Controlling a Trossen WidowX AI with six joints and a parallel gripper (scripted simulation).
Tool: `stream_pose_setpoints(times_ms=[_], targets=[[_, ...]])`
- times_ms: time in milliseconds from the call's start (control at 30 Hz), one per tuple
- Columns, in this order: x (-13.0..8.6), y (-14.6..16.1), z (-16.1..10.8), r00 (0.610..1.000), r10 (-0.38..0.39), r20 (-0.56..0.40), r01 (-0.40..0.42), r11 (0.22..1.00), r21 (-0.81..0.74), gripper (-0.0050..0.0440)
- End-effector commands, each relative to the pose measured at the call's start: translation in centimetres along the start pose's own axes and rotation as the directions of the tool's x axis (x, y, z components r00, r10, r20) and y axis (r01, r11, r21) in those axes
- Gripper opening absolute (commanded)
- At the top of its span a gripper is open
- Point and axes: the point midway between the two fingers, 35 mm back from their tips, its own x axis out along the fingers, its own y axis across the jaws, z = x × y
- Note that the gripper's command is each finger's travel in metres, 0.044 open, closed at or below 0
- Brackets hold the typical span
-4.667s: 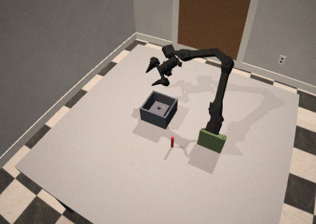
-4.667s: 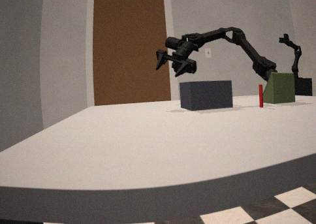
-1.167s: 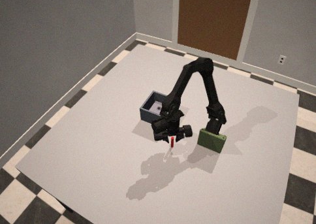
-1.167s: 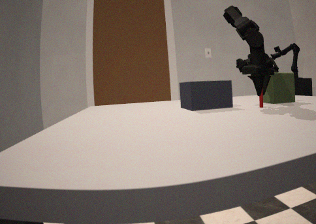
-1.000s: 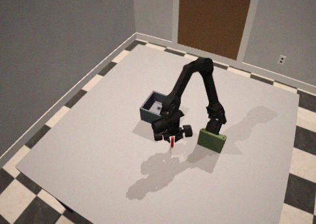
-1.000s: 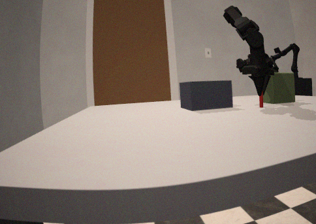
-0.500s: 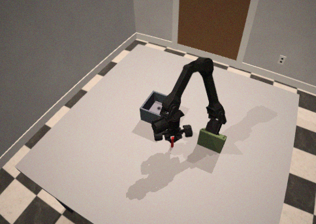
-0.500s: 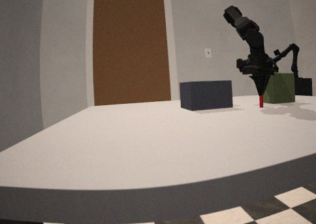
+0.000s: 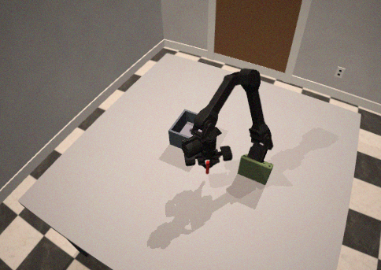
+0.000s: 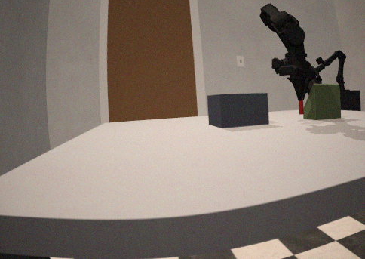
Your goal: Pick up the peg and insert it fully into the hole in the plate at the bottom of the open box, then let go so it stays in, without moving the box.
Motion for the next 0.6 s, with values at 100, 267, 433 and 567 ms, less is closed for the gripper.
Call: stream_pose_setpoints(times_ms=[100,267,433,567], targets=[[-2.4,0.4,0.0,1.0,0.012,-0.007,-0.012,1.0,0.006,0.0],[-4.0,0.4,0.0,1.0,0.012,-0.007,-0.012,1.0,0.006,0.0],[-5.0,0.4,-0.1,1.0,0.012,-0.007,-0.012,1.0,0.006,0.0],[-4.2,0.3,0.3,1.0,0.002,0.001,-0.002,1.0,-0.004,0.0]])
